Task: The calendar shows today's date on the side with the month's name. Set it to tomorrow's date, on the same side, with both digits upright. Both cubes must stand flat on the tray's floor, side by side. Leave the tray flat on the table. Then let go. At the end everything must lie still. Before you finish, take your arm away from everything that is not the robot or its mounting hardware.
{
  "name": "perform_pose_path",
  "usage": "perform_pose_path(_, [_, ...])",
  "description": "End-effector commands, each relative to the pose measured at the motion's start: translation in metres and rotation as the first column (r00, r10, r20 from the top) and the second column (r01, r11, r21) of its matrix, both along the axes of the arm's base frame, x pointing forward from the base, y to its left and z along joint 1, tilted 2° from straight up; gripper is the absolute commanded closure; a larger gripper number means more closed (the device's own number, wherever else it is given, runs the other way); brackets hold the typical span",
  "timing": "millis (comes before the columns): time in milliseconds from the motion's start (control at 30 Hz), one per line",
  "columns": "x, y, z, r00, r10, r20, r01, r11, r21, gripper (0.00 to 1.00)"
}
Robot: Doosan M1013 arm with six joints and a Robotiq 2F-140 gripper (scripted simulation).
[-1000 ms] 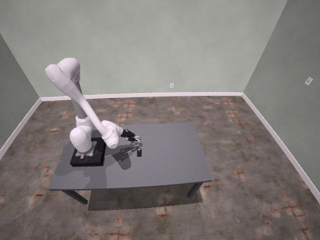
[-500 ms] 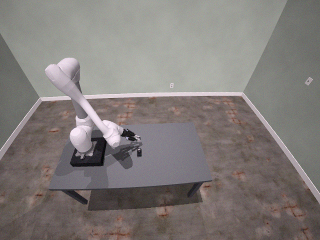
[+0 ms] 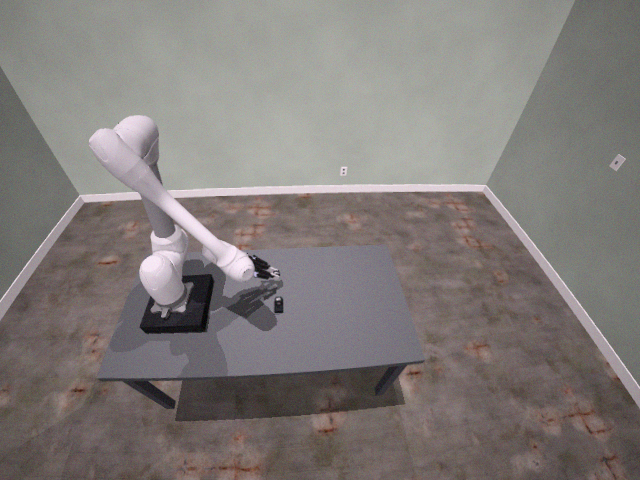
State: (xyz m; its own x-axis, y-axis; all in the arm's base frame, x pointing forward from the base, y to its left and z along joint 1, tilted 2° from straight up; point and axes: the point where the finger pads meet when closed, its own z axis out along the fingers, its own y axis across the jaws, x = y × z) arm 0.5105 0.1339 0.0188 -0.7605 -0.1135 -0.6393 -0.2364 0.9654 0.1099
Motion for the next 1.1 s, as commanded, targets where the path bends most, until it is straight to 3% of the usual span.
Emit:
perform_pose_path(0, [-0.004,0.007,-0.001,0.999,0.023,-0.041,-0.022,1.000,0.022,0.83])
perform_pose_path(300, [-0.012,0.013,-0.006,0.993,0.041,-0.110,-0.039,0.999,0.027,0.83])
perform_pose_path(600, [-0.016,0.003,-0.009,0.983,0.030,-0.181,-0.033,0.999,-0.011,0.83])
perform_pose_path(1067, [-0.004,-0.020,-0.004,0.979,-0.018,-0.201,0.001,0.996,-0.086,0.83])
